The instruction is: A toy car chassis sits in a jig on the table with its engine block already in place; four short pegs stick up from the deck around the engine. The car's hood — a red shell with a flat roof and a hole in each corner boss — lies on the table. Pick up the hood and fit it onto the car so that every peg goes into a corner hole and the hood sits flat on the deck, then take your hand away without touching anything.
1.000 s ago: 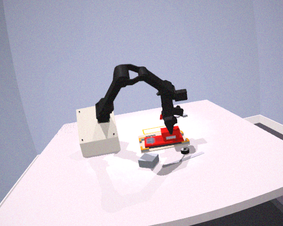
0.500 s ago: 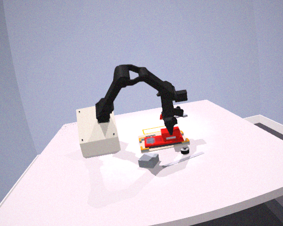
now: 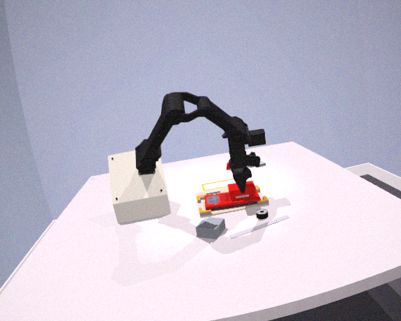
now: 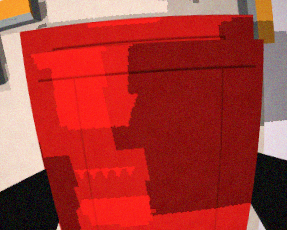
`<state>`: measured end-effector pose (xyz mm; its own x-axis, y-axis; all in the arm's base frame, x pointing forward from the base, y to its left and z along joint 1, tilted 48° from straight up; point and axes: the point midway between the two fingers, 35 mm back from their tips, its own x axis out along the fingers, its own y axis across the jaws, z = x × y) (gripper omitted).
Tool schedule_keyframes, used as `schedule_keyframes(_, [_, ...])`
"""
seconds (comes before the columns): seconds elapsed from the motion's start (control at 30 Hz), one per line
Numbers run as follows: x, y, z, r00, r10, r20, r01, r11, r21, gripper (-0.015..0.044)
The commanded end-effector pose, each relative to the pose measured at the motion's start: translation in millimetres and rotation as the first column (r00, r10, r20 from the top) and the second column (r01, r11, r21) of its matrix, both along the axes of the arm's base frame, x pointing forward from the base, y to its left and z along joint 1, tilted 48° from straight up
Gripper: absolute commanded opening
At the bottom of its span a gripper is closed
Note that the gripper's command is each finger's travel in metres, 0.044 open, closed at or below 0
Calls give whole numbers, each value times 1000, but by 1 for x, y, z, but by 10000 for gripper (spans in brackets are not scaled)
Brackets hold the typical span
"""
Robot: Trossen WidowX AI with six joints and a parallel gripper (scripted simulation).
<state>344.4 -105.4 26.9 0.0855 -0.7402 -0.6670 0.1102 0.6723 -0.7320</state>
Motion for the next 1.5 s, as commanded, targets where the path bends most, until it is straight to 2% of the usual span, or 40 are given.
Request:
schedule_keyframes(0.0, [0,-1,-2,1000,2,-3,-2,1000,0,0])
schedule_keyframes(0.93, [1,-7,-6,1000,-2,1,2,1000,-1,0])
schedule_keyframes(1.47, [1,-8,-6,1000,-3,1,3,1000,-1,420])
